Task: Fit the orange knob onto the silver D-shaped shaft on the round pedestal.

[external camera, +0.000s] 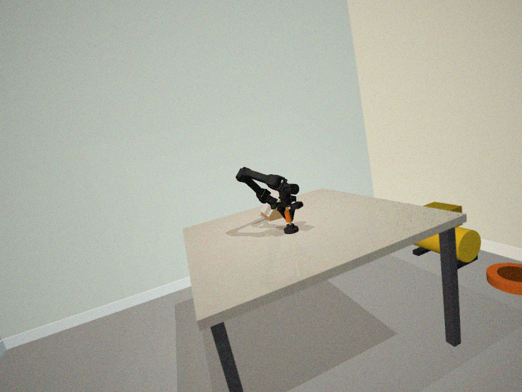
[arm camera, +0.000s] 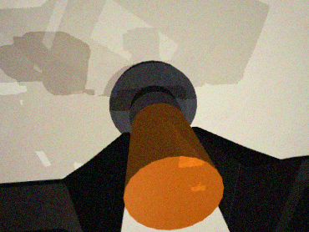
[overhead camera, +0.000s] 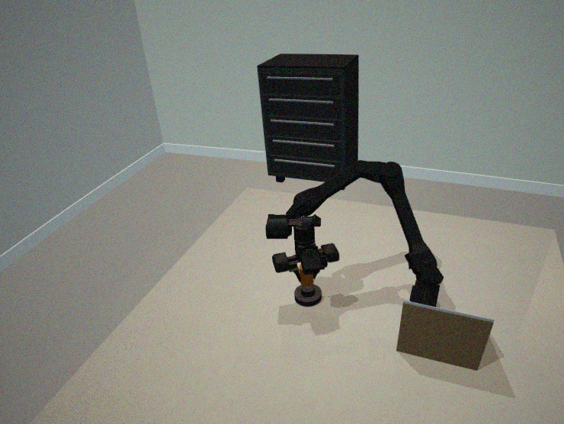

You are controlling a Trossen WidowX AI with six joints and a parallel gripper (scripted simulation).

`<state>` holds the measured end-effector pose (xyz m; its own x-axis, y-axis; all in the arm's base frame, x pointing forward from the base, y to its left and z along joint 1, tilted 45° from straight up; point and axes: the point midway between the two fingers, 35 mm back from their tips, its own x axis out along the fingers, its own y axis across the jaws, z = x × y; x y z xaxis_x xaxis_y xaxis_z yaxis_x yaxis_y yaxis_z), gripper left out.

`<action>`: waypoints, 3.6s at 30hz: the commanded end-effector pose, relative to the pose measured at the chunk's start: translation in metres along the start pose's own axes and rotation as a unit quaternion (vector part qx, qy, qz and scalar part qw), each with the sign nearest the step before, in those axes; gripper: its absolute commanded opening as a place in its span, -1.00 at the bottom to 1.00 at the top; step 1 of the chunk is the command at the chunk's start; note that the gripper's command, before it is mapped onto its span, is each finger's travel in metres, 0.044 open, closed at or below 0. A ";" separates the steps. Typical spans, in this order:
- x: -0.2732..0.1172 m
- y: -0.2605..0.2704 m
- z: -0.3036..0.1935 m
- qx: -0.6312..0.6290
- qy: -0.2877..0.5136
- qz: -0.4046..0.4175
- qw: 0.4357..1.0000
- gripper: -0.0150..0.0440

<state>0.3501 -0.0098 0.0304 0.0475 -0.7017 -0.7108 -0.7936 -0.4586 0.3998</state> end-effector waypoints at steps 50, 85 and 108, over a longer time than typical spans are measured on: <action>0.002 0.001 0.000 -0.115 -0.001 0.000 0.993 -0.49; 0.002 0.001 0.002 -0.218 -0.001 0.000 0.976 -0.49; -0.002 0.000 0.000 -0.244 -0.001 0.000 0.970 -0.49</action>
<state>0.3491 -0.0103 0.0307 0.0441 -0.7017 -0.7111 -0.4488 -0.6498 0.6134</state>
